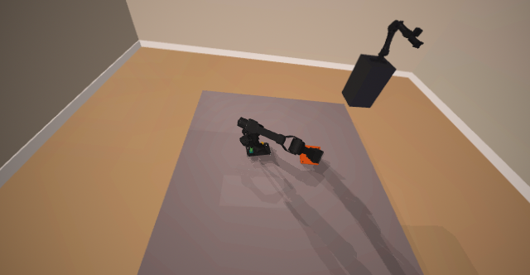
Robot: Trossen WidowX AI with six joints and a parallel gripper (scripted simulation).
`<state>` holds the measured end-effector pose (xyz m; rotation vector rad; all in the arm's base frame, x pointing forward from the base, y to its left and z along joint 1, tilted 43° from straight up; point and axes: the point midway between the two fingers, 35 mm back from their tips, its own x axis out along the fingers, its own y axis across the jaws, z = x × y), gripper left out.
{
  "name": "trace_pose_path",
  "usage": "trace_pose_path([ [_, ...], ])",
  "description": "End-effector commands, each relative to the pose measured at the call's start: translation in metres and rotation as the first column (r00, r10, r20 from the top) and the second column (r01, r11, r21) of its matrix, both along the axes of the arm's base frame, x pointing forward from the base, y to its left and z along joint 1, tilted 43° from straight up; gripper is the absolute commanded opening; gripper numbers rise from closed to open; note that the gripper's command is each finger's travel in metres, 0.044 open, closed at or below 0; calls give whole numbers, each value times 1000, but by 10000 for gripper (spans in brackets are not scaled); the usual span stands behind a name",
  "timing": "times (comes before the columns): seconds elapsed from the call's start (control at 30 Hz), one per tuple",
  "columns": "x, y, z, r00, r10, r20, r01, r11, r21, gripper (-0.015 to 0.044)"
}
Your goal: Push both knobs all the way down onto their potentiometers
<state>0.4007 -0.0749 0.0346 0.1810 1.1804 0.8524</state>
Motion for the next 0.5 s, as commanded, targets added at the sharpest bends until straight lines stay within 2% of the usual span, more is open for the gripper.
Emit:
trace_pose_path([
  [0.0, 4, 10, -7, 1000, 21, 0, -21, 1000, 6, 0],
  [0.47, 2, -2, 6, 1000, 21, 0, -21, 1000, 5, 0],
])
